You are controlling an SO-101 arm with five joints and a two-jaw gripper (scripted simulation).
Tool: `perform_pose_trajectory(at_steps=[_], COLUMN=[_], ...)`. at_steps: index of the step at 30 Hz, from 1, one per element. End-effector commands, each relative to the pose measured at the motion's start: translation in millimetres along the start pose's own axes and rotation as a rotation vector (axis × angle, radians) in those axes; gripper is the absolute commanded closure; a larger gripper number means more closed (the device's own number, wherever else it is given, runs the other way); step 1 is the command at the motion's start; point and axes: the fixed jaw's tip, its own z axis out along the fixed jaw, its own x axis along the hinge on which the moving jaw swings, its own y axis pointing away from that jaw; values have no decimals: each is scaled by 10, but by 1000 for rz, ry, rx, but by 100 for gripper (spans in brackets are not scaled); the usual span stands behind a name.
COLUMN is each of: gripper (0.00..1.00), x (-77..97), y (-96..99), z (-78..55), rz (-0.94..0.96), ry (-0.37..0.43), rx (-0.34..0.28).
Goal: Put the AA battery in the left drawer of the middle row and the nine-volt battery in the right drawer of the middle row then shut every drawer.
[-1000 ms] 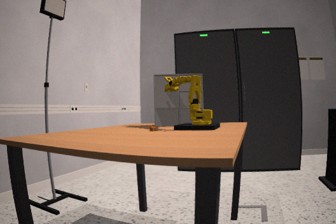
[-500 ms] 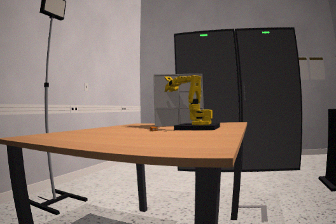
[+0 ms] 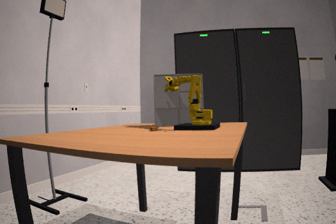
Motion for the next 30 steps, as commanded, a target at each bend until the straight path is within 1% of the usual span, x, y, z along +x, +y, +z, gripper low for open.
perform_pose_trajectory(at_steps=[1,8,22,30], gripper=[77,75,75,75], x=[-4,-4,-333,-341], y=[-22,-22,-24,-24], z=[-19,-18,-139,-144], rz=[6,6,-1,-1], ry=[-7,-7,-7,-7], rx=[6,6,6,6])
